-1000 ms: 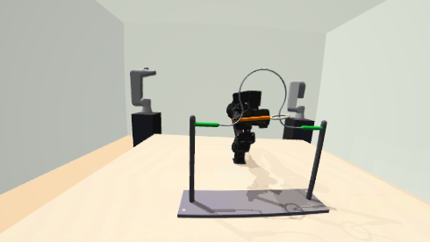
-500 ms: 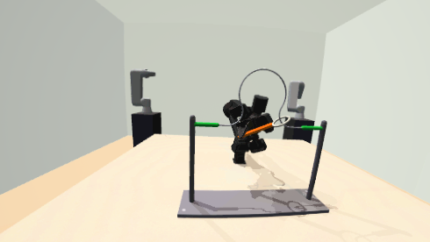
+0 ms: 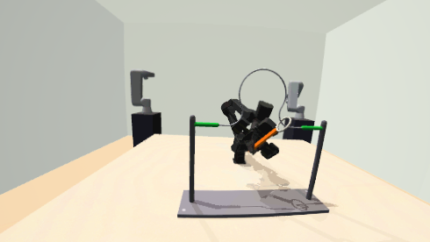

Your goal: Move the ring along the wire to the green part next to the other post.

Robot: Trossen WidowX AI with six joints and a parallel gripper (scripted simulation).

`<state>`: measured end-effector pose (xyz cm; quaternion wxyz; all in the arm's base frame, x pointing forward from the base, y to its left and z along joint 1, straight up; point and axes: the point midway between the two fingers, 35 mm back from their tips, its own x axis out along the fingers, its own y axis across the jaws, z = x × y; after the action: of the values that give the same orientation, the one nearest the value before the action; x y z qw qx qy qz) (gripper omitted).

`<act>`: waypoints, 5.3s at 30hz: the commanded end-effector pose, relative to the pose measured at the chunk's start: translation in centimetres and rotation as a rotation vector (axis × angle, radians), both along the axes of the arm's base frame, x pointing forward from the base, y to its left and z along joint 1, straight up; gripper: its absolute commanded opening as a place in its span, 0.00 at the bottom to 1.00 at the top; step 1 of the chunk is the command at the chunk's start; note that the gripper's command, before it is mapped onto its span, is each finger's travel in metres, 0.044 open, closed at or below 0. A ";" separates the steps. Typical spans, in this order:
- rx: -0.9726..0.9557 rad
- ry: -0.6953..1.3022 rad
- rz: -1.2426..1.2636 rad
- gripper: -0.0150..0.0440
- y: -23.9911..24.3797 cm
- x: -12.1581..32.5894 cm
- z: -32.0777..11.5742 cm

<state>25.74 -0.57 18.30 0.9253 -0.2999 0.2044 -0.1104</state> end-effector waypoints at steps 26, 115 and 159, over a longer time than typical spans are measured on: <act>0.541 0.023 0.015 0.00 8.5 -0.3 -2.7; 0.609 0.021 0.020 0.18 14.4 -0.6 -4.4; 0.613 0.023 0.015 0.53 14.7 -5.1 -2.2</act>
<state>20.64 14.17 16.04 0.9705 -0.0120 0.2386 -0.0314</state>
